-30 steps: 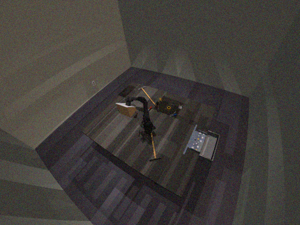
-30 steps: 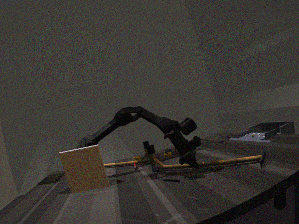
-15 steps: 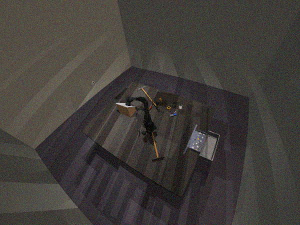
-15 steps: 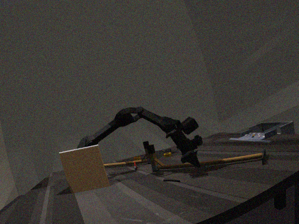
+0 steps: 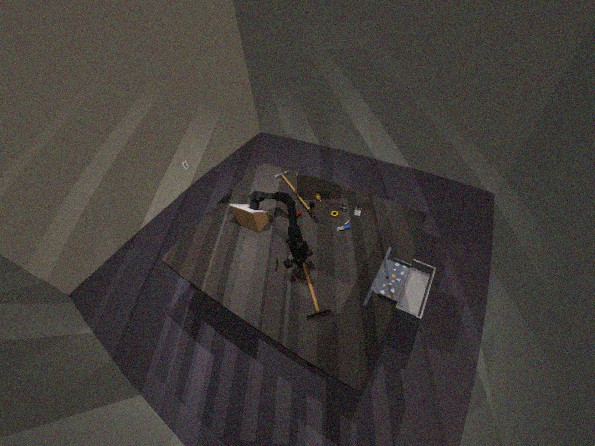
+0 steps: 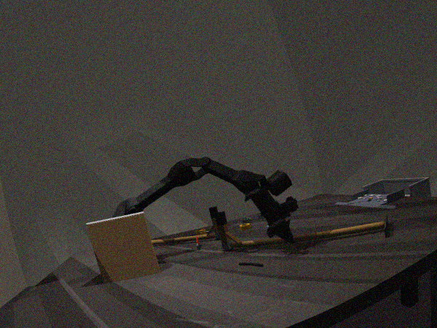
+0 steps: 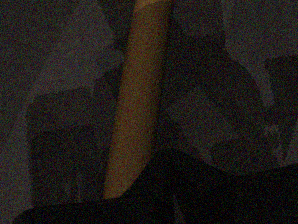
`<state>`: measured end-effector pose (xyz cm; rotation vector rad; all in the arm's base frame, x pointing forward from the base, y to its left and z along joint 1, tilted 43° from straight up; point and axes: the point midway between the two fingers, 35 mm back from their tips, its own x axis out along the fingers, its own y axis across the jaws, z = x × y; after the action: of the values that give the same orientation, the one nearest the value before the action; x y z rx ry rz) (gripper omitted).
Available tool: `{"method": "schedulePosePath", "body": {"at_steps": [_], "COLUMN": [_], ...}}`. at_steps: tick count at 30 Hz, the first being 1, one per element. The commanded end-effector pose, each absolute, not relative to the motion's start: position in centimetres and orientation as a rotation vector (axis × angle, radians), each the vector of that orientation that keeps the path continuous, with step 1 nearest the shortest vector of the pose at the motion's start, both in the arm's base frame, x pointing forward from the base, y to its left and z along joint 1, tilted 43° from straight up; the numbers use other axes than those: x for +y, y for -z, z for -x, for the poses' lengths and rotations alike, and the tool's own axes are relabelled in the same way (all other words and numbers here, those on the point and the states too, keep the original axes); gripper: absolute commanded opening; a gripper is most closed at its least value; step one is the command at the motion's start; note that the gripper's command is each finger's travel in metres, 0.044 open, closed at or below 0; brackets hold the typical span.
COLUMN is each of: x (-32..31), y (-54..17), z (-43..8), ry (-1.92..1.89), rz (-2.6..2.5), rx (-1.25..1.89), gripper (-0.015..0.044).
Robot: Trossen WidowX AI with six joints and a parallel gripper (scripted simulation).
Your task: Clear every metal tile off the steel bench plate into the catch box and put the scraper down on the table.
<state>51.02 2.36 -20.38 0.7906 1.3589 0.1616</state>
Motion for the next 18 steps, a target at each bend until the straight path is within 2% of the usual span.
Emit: {"method": "schedulePosePath", "body": {"at_steps": [1,18], "x": [2.9,4.1], "y": [20.1,19.4], "z": [-51.5,-52.4], "ry": [-0.165,-0.167], "rz": [-0.786,-0.787], "rx": [1.355,1.355], "gripper": [0.0000,0.0000]}}
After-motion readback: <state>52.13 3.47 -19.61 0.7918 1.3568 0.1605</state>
